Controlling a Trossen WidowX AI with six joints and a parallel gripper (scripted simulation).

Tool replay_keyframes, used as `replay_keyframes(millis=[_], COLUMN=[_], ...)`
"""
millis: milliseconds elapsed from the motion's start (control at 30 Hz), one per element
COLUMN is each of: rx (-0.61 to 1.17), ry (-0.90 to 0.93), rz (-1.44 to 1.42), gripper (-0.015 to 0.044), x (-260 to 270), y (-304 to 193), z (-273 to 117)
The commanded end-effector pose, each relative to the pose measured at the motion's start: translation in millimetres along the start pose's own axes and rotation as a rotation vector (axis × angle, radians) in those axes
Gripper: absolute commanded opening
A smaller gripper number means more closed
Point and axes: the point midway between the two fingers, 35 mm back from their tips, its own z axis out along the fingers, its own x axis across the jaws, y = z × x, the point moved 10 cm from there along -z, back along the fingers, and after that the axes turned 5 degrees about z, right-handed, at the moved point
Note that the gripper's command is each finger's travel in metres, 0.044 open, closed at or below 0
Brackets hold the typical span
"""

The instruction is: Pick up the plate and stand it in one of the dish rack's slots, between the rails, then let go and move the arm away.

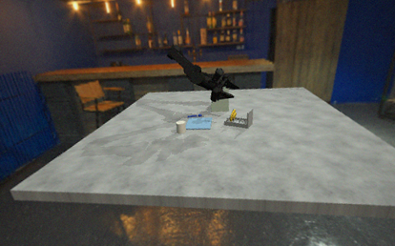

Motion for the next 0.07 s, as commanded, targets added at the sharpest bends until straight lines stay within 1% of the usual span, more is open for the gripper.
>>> replay_keyframes(millis=[0,33], rx=[0.081,0.105], ry=[-0.002,-0.003], rz=[0.086,0.110], gripper=[0.0400,0.0400], x=[3.4,5.0], y=[8.5,10.4], z=[-0.6,-0.7])
